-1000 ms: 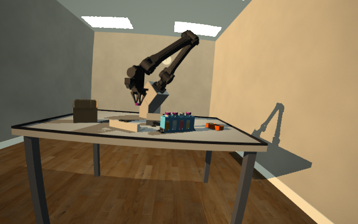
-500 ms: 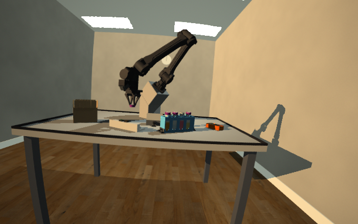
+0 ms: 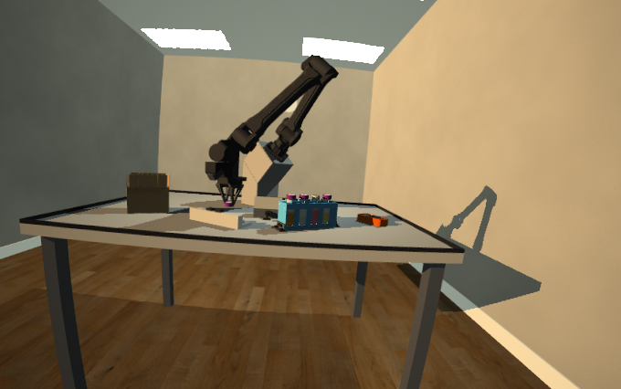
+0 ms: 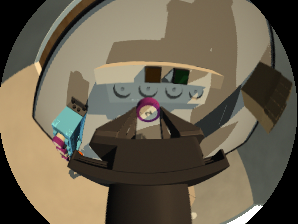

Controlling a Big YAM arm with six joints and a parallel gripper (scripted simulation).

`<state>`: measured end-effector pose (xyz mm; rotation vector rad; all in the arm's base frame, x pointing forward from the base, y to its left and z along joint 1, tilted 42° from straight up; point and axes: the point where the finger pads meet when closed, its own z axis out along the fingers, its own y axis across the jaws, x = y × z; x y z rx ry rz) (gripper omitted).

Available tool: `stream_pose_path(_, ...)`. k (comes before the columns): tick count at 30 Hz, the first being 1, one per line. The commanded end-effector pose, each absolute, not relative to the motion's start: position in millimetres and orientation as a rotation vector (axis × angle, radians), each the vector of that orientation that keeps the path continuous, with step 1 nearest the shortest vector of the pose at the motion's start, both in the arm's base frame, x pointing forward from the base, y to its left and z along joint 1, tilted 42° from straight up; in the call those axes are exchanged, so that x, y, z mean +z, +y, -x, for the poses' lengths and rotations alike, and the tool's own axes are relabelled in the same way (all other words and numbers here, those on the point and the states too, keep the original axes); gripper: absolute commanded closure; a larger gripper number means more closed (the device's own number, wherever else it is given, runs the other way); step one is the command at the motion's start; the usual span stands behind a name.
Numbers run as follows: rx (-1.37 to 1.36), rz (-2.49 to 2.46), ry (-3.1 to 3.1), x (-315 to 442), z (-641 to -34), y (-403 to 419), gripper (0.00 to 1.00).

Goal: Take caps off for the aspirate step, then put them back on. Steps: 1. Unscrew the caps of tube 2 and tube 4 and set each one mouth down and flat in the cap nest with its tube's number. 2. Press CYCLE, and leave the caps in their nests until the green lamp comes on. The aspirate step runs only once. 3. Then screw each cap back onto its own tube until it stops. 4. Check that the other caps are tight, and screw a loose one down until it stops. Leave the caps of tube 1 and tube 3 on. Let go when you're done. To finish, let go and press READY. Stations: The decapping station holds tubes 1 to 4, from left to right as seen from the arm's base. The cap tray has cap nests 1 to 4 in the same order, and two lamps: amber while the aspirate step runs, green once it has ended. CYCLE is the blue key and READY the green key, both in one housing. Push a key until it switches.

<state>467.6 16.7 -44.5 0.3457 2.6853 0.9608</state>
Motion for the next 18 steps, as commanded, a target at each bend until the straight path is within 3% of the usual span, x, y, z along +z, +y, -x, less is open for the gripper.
stream_pose_path(1,0.959,-0.363,2.666,-47.3,-483.0,22.1,1.00)
stream_pose_path(18,0.948,-0.387,2.632,-62.1,-498.2,30.0,1.00)
